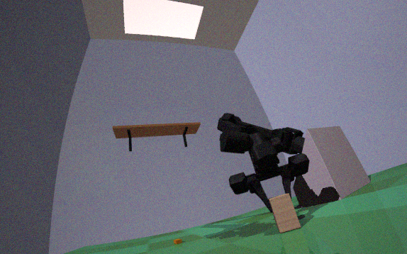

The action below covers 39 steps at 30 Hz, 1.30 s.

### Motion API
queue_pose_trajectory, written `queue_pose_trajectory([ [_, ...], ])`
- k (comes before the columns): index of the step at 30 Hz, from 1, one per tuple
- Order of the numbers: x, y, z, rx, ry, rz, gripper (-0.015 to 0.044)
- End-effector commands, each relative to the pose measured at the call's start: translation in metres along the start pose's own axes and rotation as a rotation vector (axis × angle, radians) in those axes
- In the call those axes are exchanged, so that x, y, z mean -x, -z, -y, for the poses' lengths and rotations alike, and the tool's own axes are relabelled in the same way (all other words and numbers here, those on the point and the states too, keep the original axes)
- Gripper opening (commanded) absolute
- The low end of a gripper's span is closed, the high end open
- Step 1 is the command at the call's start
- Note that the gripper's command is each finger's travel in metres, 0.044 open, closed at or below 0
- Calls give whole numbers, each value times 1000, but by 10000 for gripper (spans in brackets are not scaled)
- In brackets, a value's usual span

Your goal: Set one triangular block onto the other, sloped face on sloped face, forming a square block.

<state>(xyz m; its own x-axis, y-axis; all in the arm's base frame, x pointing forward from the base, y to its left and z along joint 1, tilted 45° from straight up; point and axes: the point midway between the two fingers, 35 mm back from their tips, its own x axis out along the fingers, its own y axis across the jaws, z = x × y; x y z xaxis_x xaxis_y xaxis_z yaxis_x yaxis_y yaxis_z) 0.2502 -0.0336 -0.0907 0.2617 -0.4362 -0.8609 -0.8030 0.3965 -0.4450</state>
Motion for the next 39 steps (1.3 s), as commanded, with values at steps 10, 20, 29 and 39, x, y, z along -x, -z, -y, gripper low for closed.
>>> queue_pose_trajectory([
  [10,0,0,0,-1,-1,-1,131],
  [20,0,0,0,-1,-1,-1,394],
  [29,2,-1,0,-1,-1,0,440],
  [39,103,-3,1,-2,-5,2,440],
])
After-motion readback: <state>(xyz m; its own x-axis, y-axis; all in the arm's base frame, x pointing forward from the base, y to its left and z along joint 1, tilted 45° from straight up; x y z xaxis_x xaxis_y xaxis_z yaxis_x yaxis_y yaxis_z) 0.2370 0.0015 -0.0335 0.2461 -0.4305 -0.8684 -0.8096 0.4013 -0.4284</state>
